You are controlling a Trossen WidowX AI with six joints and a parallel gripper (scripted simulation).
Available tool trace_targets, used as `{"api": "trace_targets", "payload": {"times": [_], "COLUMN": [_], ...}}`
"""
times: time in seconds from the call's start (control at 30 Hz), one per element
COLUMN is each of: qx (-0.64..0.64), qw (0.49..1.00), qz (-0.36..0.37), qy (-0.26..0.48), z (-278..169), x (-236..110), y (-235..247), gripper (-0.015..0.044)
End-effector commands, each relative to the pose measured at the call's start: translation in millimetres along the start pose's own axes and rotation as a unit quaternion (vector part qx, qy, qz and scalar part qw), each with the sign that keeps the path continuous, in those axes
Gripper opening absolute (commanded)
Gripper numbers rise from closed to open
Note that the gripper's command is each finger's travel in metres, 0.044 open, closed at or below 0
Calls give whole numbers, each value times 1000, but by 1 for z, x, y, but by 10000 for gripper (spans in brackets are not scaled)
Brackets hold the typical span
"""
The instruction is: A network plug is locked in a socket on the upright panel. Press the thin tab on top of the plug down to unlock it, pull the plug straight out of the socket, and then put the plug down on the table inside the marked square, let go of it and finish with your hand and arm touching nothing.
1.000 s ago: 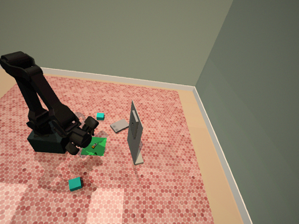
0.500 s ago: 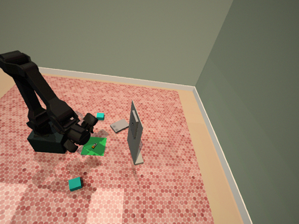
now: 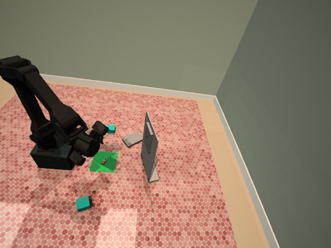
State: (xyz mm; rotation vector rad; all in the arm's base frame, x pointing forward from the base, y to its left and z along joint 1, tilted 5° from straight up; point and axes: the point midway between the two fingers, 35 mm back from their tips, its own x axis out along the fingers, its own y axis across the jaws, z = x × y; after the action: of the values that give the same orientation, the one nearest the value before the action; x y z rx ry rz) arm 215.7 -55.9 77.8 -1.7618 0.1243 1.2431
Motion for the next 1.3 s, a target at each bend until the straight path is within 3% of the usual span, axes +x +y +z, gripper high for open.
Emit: {"api": "trace_targets", "payload": {"times": [0.0, 0.7, 1.07, 1.27], "qx": [-4, -6, -6, -6], "qw": [1000, 1000, 1000, 1000], "qz": [-1, -2, -2, -2], "qy": [2, 3, 3, 3], "z": [-3, 4, 4, 4], "x": [-13, -72, -72, -72], "y": [-10, -50, -50, -50], "gripper": [156, 156, 440, 440]}}
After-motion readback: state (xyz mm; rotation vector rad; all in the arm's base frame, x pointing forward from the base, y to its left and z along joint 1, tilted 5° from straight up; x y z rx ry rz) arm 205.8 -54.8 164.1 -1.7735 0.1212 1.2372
